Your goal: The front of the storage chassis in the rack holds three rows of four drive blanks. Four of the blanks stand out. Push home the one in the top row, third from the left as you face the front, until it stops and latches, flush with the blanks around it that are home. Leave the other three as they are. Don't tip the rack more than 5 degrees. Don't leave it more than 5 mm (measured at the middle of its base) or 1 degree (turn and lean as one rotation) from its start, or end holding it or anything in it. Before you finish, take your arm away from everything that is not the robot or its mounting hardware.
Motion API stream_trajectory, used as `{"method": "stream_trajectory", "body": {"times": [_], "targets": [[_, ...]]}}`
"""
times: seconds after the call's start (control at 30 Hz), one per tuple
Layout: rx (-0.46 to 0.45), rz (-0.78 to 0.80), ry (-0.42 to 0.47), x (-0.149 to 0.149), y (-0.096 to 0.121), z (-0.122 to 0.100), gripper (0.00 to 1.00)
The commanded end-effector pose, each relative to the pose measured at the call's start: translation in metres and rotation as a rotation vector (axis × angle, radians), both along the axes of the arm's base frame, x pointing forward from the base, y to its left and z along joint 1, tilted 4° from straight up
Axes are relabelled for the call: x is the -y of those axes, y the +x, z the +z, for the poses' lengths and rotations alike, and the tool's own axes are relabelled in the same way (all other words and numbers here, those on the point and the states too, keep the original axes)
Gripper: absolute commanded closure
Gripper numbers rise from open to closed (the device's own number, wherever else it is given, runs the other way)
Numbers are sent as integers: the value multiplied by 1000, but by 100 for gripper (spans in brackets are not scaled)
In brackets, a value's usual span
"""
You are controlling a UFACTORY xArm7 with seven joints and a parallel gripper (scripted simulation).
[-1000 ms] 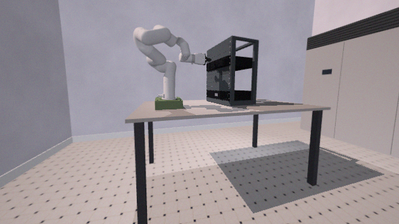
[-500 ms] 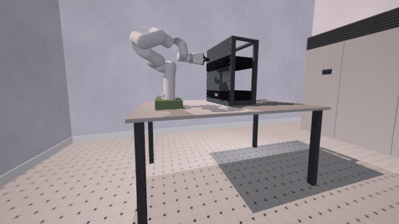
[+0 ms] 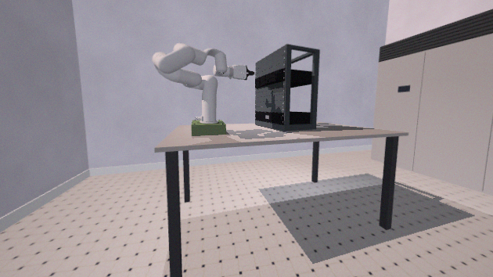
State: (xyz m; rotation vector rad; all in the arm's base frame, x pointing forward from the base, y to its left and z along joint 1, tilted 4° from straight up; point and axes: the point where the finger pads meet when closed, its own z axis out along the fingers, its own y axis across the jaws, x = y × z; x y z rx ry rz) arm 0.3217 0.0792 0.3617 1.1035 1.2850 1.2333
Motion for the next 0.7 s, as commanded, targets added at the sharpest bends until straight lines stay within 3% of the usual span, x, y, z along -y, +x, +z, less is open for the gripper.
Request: {"method": "stream_trajectory", "body": {"times": [0.0, 0.17, 0.23, 0.37, 0.67], "targets": [[-11, -6, 0, 7, -37, 1, 100], [-11, -6, 0, 9, -66, 0, 100], [-11, -6, 0, 9, -66, 0, 100], [-11, -6, 0, 11, -85, 0, 100], [-11, -6, 0, 9, -86, 0, 100]]}}
